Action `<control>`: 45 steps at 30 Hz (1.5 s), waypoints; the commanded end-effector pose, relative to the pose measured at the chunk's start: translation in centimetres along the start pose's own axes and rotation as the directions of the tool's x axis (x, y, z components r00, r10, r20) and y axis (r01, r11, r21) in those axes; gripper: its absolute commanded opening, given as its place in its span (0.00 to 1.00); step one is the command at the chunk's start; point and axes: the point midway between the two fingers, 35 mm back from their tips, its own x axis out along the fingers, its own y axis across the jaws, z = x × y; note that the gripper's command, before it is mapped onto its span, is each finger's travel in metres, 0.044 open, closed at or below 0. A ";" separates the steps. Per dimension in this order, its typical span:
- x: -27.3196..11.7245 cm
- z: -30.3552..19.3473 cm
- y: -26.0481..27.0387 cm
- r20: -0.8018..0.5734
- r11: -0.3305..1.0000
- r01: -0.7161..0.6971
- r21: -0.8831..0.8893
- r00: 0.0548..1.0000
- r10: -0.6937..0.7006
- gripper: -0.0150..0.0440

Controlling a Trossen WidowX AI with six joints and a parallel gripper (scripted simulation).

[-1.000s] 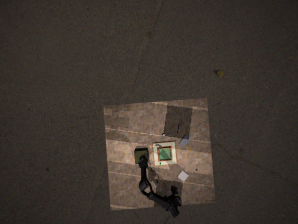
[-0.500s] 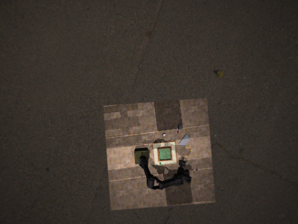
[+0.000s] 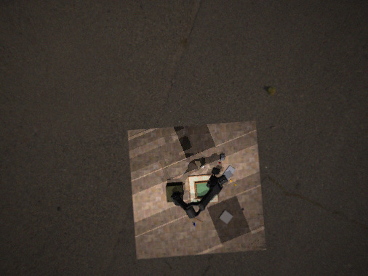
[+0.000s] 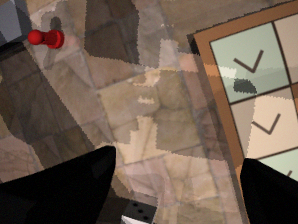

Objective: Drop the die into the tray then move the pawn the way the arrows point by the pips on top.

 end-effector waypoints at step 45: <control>7.2 -10.1 2.8 -0.074 0.985 0.141 0.103 0.988 -0.134 0.50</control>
